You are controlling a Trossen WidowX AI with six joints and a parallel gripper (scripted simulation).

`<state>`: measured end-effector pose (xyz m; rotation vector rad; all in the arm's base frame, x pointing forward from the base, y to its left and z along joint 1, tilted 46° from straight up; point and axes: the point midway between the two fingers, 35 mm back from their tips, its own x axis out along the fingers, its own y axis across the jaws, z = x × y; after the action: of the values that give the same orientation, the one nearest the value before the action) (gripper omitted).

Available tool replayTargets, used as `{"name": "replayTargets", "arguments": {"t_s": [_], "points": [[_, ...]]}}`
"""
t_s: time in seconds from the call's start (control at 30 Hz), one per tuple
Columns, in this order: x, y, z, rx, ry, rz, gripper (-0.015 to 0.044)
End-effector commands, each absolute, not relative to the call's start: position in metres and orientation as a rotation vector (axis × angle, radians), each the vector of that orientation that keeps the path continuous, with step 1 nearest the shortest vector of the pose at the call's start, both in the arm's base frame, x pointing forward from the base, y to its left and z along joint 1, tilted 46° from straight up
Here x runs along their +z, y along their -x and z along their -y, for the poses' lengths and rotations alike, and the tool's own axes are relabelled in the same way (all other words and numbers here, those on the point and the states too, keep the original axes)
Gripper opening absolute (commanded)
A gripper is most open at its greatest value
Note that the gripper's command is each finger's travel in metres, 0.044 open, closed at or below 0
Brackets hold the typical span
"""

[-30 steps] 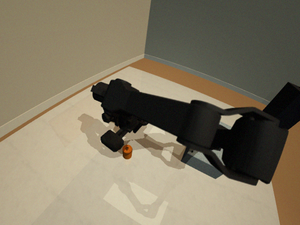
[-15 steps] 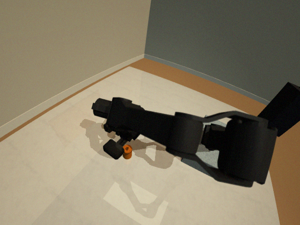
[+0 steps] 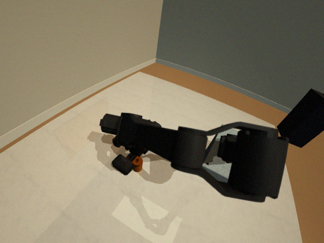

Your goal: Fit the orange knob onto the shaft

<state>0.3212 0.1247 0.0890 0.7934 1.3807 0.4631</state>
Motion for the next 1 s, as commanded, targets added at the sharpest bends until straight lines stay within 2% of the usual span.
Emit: {"name": "replayTargets", "arguments": {"t_s": [0.0,0.8,0.97], "points": [[0.084,-0.322,-0.129,0.458,-0.795,-1.384,0.0440],[0.060,-0.325,-0.155,0.461,-0.799,-1.383,0.0440],[0.060,-0.325,-0.155,0.461,-0.799,-1.383,0.0309]]}}
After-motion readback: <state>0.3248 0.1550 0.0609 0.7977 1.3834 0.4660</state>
